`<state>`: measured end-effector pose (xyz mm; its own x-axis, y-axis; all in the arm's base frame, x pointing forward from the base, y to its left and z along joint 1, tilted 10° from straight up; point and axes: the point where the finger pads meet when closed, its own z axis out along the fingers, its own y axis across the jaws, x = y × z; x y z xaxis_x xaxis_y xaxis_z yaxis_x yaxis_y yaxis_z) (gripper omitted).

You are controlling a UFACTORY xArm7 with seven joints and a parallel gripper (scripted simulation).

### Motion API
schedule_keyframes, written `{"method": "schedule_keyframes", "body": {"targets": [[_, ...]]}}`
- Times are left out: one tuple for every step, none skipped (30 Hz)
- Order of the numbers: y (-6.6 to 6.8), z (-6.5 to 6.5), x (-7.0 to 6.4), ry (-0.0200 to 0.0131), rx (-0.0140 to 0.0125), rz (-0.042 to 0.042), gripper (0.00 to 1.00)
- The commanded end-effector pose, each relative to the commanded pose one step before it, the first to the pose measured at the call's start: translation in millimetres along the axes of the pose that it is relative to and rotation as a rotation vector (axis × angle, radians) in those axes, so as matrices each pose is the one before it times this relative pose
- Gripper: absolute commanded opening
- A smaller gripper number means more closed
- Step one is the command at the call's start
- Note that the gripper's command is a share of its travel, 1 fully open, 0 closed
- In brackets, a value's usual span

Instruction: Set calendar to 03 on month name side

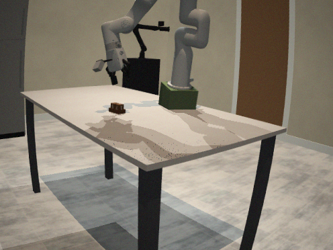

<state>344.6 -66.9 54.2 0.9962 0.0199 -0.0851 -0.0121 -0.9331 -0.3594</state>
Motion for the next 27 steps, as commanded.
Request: {"method": "schedule_keyframes", "body": {"targets": [[14.56, -1.97, -3.18, 0.07074, -0.09969, 0.00687, 1.00], [4.59, -0.83, -1.31, 0.02793, -0.03222, -0.00112, 1.00], [0.00, 0.00, 0.00, 0.00000, 0.00000, 0.00000, 1.00], [0.00, 0.00, 0.00, 0.00000, 0.00000, 0.00000, 1.00], [3.37, -0.80, -0.92, 0.02419, -0.02563, -0.00166, 1.00], [2.36, -0.71, -0.62, 0.01972, -0.01944, -0.00175, 1.00], [1.56, -0.57, -0.39, 0.01486, -0.01384, -0.00152, 1.00], [0.95, -0.40, -0.23, 0.01001, -0.00895, -0.00111, 1.00], [0.50, -0.24, -0.12, 0.00566, -0.00492, -0.00065, 1.00], [0.19, -0.10, -0.04, 0.00227, -0.00195, -0.00027, 1.00], [0.03, -0.01, -0.01, 0.00035, -0.00030, -0.00004, 1.00], [0.00, 0.00, 0.00, 0.00000, 0.00000, 0.00000, 1.00], [0.00, 0.00, 0.00, 0.00000, 0.00000, 0.00000, 1.00], [0.00, 0.00, 0.00, 0.00000, 0.00000, 0.00000, 1.00], [0.00, 0.00, 0.00, 0.00000, 0.00000, 0.00000, 1.00], [0.00, 0.00, 0.00, 0.00000, 0.00000, 0.00000, 1.00], [0.00, 0.00, 0.00, 0.00000, 0.00000, 0.00000, 1.00], [0.00, 0.00, 0.00, 0.00000, 0.00000, 0.00000, 1.00], [0.00, 0.00, 0.00, 0.00000, 0.00000, 0.00000, 1.00], [0.00, 0.00, 0.00, 0.00000, 0.00000, 0.00000, 1.00], [0.00, 0.00, 0.00, 0.00000, 0.00000, 0.00000, 1.00], [0.00, 0.00, 0.00, 0.00000, 0.00000, 0.00000, 1.00], [0.00, 0.00, 0.00, 0.00000, 0.00000, 0.00000, 1.00], [0.00, 0.00, 0.00, 0.00000, 0.00000, 0.00000, 1.00], [0.00, 0.00, 0.00, 0.00000, 0.00000, 0.00000, 1.00], [0.00, 0.00, 0.00, 0.00000, 0.00000, 0.00000, 1.00], [0.00, 0.00, 0.00, 0.00000, 0.00000, 0.00000, 1.00]]}}
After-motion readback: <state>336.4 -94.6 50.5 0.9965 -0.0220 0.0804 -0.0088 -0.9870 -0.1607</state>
